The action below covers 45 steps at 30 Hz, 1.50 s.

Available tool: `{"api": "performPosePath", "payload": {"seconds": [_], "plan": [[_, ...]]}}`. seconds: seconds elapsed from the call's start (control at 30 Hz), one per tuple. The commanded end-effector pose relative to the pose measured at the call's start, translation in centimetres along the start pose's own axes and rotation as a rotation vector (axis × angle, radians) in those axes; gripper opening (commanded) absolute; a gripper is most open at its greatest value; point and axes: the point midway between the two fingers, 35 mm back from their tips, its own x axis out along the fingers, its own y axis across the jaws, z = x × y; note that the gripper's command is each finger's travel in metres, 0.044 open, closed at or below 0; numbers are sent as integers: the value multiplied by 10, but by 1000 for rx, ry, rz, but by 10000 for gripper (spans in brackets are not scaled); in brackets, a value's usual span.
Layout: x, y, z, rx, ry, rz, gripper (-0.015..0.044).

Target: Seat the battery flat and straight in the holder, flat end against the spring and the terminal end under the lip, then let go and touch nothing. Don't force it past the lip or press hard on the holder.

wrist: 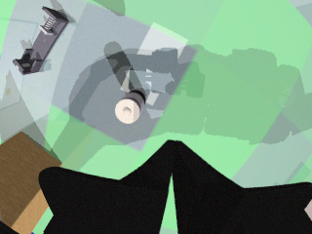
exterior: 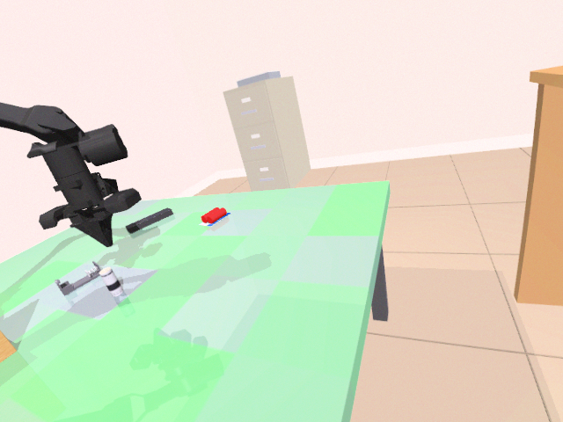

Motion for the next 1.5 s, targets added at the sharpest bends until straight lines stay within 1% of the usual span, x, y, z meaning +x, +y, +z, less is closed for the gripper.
{"api": "performPosePath", "payload": {"seconds": [0.0,0.13,0.2,0.4,1.47], "plan": [[26,-3,3,2,-7,7,0],[70,-1,2,-4,-8,9,0],[77,0,2,-7,-8,10,0],[77,2,2,-7,-8,10,0],[77,54,3,-5,-7,12,0]]}}
